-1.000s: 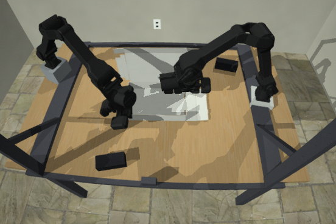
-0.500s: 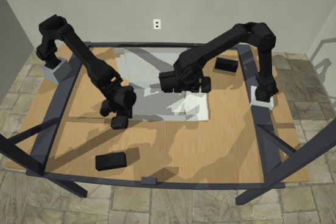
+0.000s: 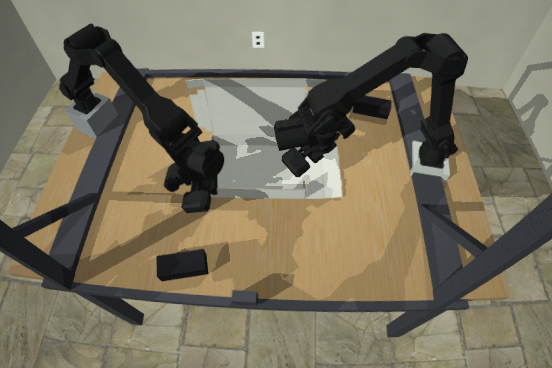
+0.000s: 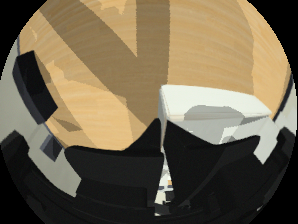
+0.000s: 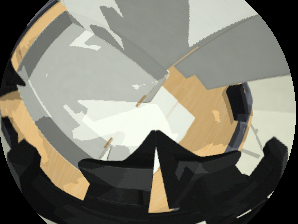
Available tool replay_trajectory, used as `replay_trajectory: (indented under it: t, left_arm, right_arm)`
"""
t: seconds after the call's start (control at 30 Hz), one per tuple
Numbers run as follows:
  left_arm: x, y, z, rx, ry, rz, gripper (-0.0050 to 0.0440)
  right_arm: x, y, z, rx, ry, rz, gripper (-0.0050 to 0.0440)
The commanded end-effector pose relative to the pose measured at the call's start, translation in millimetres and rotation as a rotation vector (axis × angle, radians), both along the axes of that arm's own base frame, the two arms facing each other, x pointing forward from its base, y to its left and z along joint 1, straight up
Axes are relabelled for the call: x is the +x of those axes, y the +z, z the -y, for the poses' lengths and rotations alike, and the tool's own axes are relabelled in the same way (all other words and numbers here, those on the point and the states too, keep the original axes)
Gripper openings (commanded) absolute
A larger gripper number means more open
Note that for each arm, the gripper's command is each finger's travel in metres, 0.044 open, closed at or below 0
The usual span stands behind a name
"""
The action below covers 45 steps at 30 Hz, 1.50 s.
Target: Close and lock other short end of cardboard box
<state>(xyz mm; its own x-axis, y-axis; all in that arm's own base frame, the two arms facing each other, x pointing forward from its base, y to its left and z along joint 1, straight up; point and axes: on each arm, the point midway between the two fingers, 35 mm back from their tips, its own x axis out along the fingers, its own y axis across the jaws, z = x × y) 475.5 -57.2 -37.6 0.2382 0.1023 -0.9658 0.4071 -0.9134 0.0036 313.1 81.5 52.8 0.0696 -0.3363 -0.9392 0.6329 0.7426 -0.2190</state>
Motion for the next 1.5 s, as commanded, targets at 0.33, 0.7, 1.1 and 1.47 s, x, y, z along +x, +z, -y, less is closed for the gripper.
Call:
replay_trajectory:
  t: [0.33,0.7,1.1,1.47]
  left_arm:
    - [6.9,15.0,1.9,-0.009,-0.006,0.037,0.0006]
    - [6.9,15.0,1.9,-0.009,-0.006,0.037,0.0006]
    - [6.9,15.0,1.9,-0.009,-0.006,0.037,0.0006]
    - [6.9,15.0,1.9,-0.009,-0.006,0.037,0.0006]
  right_arm:
    - [-36.5,1.6,-13.6,0.07,0.812,-0.219,0.0]
    - [-66.3,-4.0,-21.2,0.09,1.437,-0.346,0.0]
    - [-96.1,-10.6,-27.4,0.077,2.072,-0.415,0.0]
    - [-109.5,-13.9,-29.6,0.048,2.384,-0.428,0.0]
